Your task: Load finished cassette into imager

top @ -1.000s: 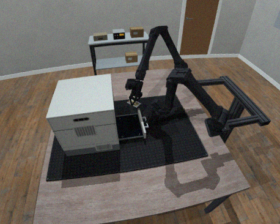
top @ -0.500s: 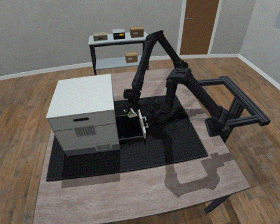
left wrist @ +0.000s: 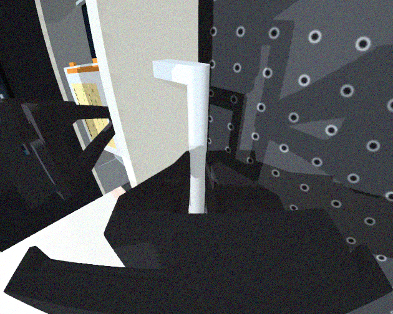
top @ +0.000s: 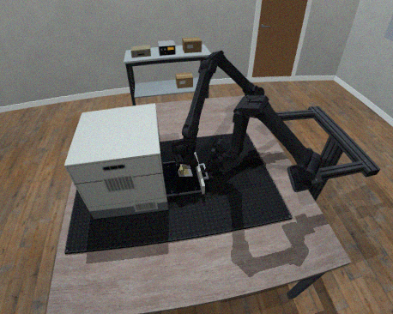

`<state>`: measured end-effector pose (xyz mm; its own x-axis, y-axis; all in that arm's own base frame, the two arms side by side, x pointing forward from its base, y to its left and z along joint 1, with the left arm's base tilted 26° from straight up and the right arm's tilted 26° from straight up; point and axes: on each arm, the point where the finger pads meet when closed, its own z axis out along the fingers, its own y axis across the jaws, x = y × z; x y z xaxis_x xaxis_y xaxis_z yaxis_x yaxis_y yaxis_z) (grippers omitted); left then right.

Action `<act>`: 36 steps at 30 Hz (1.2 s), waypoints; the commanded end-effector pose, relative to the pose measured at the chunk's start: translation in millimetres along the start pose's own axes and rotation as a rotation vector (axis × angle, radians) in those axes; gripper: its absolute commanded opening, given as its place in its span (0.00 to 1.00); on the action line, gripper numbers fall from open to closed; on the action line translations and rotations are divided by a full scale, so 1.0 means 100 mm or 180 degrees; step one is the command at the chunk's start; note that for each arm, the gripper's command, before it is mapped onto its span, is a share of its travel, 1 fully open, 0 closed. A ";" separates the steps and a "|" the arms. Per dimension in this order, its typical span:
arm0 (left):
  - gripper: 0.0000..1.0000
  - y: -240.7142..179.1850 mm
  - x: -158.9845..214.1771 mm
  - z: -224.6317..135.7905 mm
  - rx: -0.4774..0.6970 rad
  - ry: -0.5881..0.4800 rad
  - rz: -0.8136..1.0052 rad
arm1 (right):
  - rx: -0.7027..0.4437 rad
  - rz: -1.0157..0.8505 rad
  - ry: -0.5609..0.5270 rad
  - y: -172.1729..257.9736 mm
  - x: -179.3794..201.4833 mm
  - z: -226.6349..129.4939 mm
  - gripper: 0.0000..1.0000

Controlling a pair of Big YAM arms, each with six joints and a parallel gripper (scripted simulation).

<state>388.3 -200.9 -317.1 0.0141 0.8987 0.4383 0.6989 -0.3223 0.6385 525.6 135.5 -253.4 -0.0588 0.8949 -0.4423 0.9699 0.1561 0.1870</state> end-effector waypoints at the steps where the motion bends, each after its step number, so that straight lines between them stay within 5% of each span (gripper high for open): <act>1: 0.04 0.03 -0.12 -0.06 -0.0089 -0.0052 -0.0041 | -0.0053 0.0189 -0.0011 0.25 0.17 -0.07 0.77; 14: 0.04 0.03 -0.12 -0.06 -0.0089 -0.0052 -0.0041 | -0.0031 0.0281 -0.0017 0.23 0.02 0.21 0.77; 36: 0.04 0.03 -0.12 -0.06 -0.0089 -0.0052 -0.0041 | -0.0075 0.0230 0.0006 0.42 0.20 -0.01 0.77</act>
<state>388.3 -200.9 -317.1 0.0140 0.8987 0.4383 0.6989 -0.3223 0.6385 539.4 133.5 -269.1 0.0055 0.8975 -0.4409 0.9774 0.0884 0.1919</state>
